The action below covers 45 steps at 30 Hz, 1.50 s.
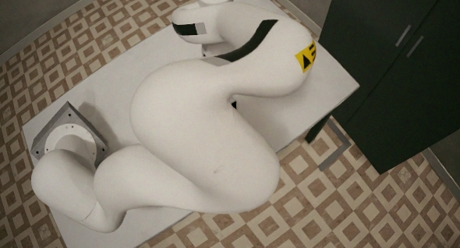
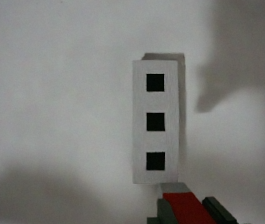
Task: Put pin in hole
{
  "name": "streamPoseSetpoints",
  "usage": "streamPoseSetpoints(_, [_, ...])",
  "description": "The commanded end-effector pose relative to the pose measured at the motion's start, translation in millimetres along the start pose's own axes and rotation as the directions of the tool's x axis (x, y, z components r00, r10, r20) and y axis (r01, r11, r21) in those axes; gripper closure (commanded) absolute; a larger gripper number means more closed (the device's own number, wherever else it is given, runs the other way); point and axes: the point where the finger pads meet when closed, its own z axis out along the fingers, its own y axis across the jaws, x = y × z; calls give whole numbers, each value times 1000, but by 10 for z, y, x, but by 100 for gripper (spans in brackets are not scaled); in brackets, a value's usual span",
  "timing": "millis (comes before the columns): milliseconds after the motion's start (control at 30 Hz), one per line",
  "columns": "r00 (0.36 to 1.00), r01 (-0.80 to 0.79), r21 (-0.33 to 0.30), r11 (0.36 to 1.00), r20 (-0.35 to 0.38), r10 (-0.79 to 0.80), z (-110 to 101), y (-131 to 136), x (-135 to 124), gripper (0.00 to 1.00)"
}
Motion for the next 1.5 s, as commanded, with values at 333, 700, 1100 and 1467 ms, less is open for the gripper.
streamPoseSetpoints(333, [1000,-1,-1,1000,-1,1,1258,5,9,100])
streamPoseSetpoints(700, [1000,-1,0,1000,-2,1,1455,6,6,100])
streamPoseSetpoints(1100, [1000,-1,0,1000,-2,1,1455,6,6,100])
streamPoseSetpoints(1467, [1000,-1,0,1000,-2,1,1454,7,6,100])
